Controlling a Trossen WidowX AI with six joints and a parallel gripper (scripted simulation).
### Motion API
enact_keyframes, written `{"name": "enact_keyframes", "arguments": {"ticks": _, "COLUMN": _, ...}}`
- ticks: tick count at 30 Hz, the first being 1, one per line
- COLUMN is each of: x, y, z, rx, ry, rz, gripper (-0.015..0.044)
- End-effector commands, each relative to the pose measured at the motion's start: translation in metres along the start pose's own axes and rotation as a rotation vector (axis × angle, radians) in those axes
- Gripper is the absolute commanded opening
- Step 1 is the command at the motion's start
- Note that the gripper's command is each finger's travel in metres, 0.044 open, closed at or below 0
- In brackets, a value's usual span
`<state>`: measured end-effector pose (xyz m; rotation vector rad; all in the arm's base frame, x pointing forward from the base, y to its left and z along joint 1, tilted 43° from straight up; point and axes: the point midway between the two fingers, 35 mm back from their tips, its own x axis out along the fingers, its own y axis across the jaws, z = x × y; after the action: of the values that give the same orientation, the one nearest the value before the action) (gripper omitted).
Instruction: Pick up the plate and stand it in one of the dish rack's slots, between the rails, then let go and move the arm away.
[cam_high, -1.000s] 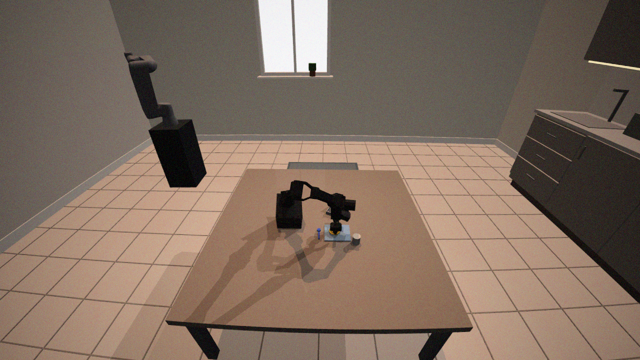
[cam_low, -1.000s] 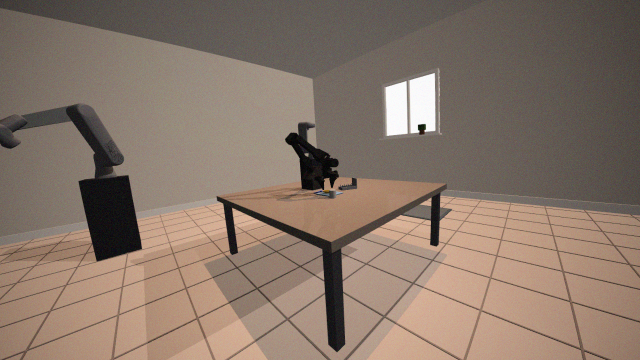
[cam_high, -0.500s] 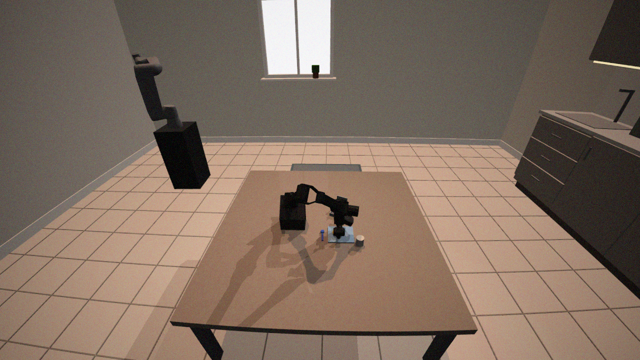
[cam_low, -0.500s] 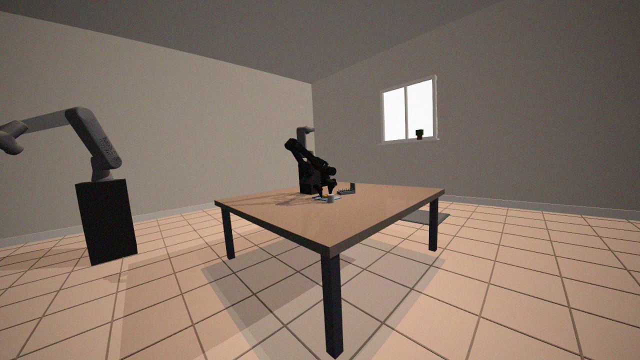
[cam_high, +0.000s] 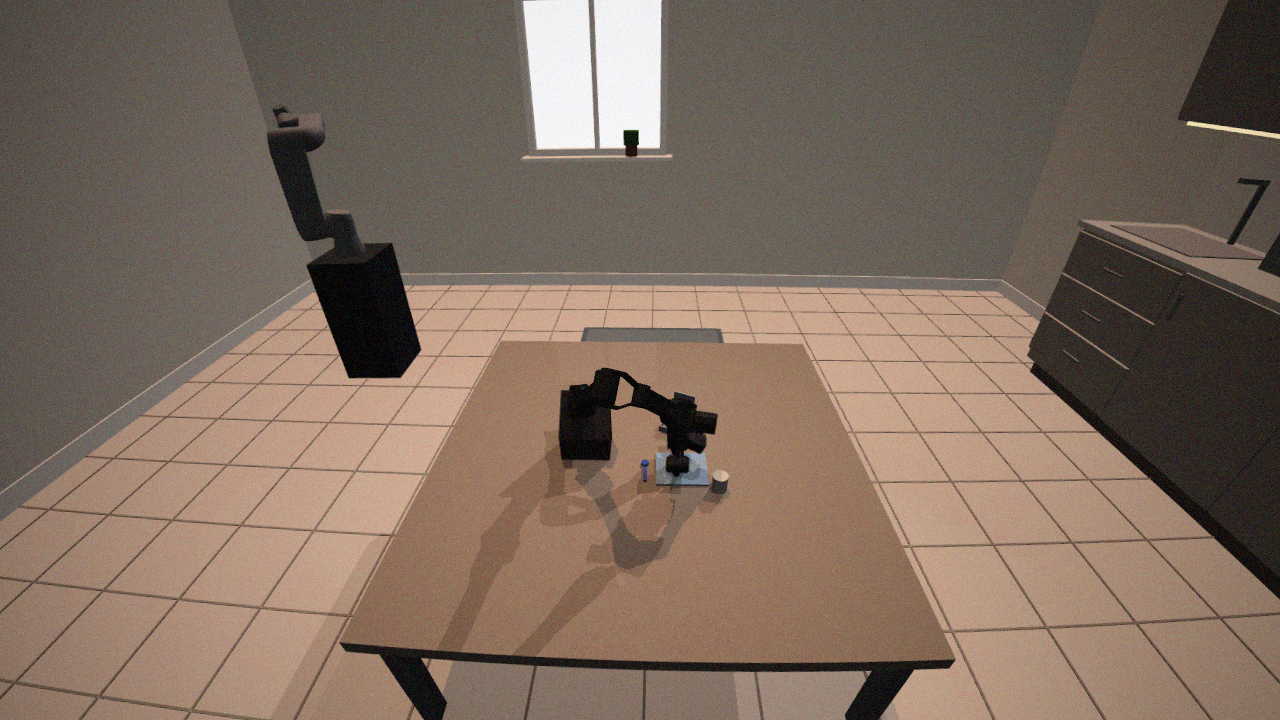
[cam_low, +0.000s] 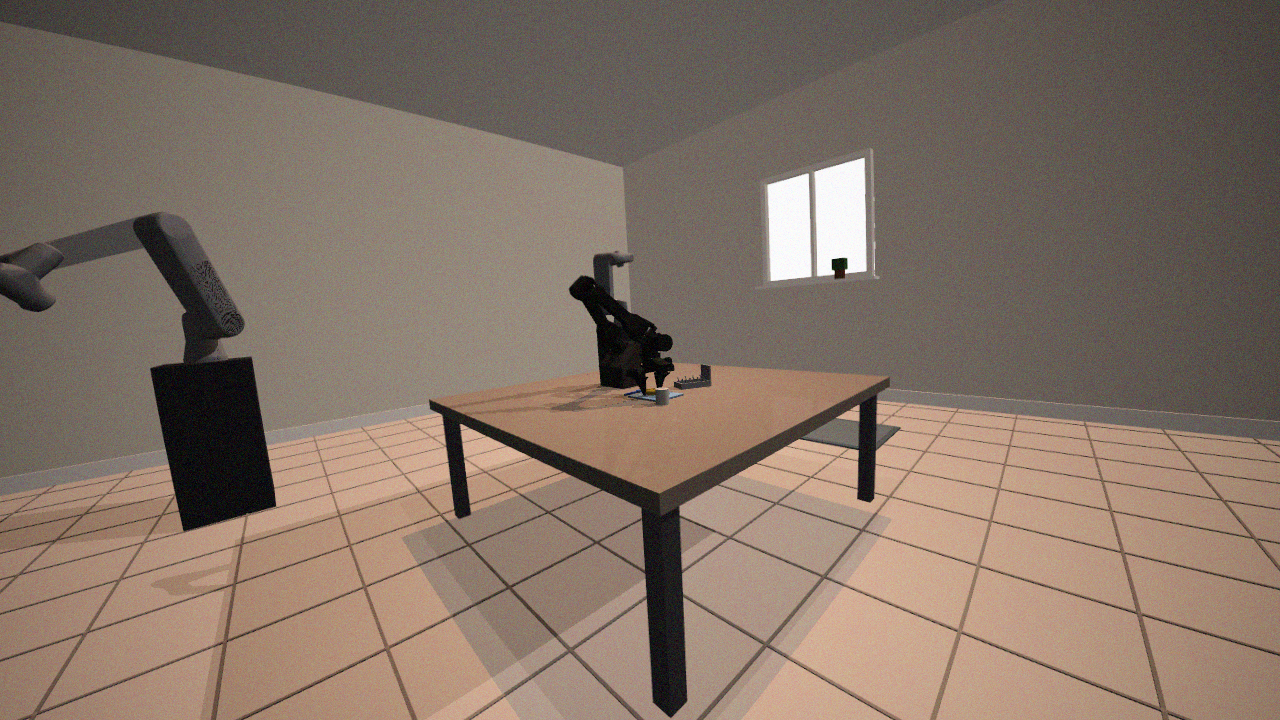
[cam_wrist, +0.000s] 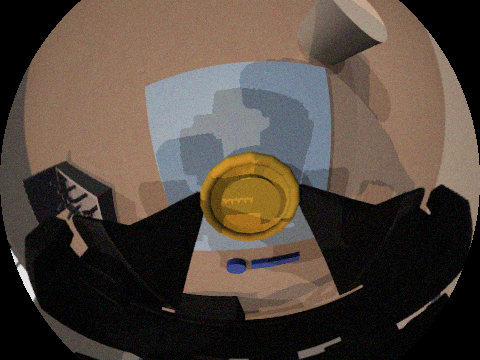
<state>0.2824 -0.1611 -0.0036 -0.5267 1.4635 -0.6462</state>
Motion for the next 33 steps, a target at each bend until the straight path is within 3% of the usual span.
{"name": "enact_keyframes", "arguments": {"ticks": 1, "x": 0.001, "y": 0.001, "z": -0.001, "rx": -0.006, "ry": 0.001, "rz": 0.003, "gripper": 0.0317}}
{"name": "enact_keyframes", "arguments": {"ticks": 4, "x": 0.001, "y": 0.001, "z": -0.001, "rx": -0.006, "ry": 0.001, "rz": 0.003, "gripper": 0.0297}}
{"name": "enact_keyframes", "arguments": {"ticks": 15, "x": -0.043, "y": 0.006, "z": 0.011, "rx": -0.005, "ry": 0.0, "rz": 0.02, "gripper": 0.0008}}
{"name": "enact_keyframes", "arguments": {"ticks": 33, "x": -0.143, "y": 0.012, "z": 0.016, "rx": -0.006, "ry": -0.001, "rz": 0.022, "gripper": 0.0}}
